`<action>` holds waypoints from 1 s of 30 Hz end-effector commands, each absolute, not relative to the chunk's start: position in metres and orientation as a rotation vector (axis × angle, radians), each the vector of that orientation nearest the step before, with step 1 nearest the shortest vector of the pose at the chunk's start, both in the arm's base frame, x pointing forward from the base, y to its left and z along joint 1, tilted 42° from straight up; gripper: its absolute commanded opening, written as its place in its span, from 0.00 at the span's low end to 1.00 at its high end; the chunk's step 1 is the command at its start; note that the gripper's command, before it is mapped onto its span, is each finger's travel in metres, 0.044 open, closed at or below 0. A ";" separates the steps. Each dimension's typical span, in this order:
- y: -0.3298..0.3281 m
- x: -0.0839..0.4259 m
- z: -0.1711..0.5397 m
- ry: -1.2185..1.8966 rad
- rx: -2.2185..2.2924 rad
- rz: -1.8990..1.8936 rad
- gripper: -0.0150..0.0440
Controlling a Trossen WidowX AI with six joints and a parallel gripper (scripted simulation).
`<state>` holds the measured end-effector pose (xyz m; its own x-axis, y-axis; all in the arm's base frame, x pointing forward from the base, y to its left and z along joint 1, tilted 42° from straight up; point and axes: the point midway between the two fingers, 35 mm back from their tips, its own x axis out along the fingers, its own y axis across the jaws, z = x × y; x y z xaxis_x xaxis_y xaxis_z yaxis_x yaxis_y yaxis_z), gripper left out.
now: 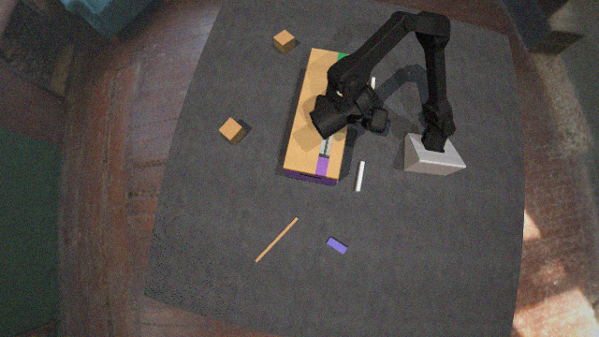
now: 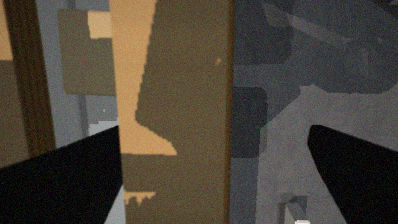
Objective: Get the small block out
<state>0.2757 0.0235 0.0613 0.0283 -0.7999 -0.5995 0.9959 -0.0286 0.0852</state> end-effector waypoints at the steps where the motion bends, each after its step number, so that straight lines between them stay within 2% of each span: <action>1: 0.024 0.276 0.062 0.432 0.576 -1.509 0.93; 30: -0.012 0.273 0.093 0.431 0.574 -1.511 0.93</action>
<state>0.2746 -0.0054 0.0887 0.0304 -0.7978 -0.6022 0.9954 -0.0306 0.0908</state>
